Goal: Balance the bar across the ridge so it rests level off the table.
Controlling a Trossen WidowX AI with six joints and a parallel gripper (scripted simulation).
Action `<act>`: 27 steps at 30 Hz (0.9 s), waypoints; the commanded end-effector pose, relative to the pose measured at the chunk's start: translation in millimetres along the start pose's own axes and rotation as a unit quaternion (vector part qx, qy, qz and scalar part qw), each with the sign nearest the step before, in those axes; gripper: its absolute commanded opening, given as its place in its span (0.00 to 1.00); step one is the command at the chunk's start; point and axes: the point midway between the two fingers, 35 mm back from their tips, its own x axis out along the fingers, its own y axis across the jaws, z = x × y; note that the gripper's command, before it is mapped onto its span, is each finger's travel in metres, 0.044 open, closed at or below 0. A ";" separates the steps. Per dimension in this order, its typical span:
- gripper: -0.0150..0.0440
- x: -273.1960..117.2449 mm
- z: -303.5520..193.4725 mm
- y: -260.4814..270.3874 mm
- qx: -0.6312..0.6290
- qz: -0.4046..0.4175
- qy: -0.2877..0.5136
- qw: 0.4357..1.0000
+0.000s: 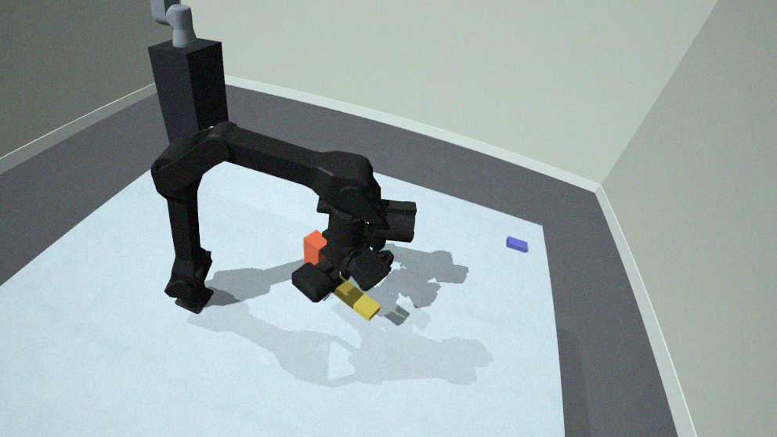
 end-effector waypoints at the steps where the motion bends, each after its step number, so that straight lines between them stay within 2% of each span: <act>1: 0.25 -1.3 -11.5 6.7 -0.016 0.001 -0.003 1.000; 11: 0.25 -0.6 -42.0 26.7 -0.065 0.002 -0.002 0.998; 27: 0.25 21.0 -42.8 29.1 -0.066 0.002 -0.001 0.998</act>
